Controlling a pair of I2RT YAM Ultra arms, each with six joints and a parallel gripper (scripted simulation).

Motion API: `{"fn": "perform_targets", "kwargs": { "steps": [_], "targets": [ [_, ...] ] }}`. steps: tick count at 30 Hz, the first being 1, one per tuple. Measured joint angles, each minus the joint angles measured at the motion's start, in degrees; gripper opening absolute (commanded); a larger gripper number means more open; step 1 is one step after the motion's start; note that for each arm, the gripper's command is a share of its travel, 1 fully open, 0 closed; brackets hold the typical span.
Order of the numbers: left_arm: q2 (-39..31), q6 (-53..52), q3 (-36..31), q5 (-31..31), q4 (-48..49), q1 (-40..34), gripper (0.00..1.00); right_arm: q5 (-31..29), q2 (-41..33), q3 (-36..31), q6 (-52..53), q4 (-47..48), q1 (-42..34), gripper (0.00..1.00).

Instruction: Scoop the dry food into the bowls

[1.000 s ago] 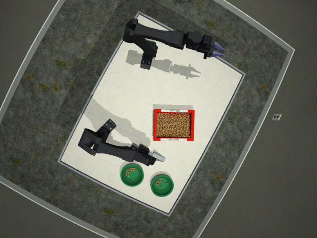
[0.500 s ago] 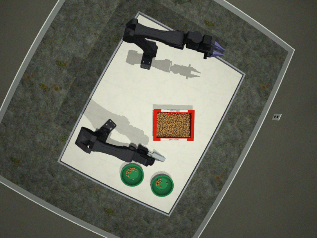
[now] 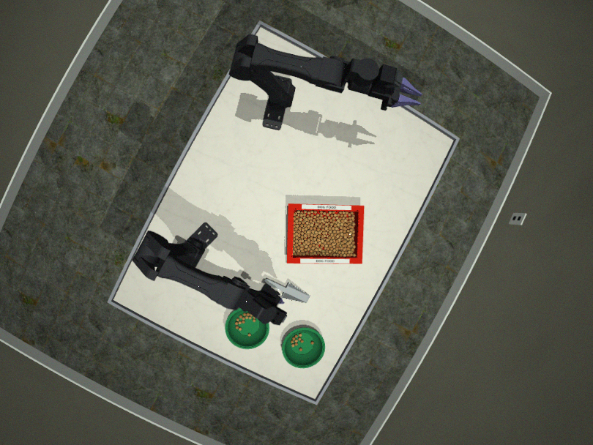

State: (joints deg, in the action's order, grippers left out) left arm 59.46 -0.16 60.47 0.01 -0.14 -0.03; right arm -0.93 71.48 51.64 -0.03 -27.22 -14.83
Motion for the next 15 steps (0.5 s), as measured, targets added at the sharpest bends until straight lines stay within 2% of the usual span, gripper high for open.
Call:
{"fn": "perform_targets", "kwargs": {
  "steps": [15],
  "targets": [
    [0.3,0.1,-0.3,0.0,0.1,0.0,0.26,0.5,-7.0,4.6,0.0,16.0,9.2,0.32]
  ]
}}
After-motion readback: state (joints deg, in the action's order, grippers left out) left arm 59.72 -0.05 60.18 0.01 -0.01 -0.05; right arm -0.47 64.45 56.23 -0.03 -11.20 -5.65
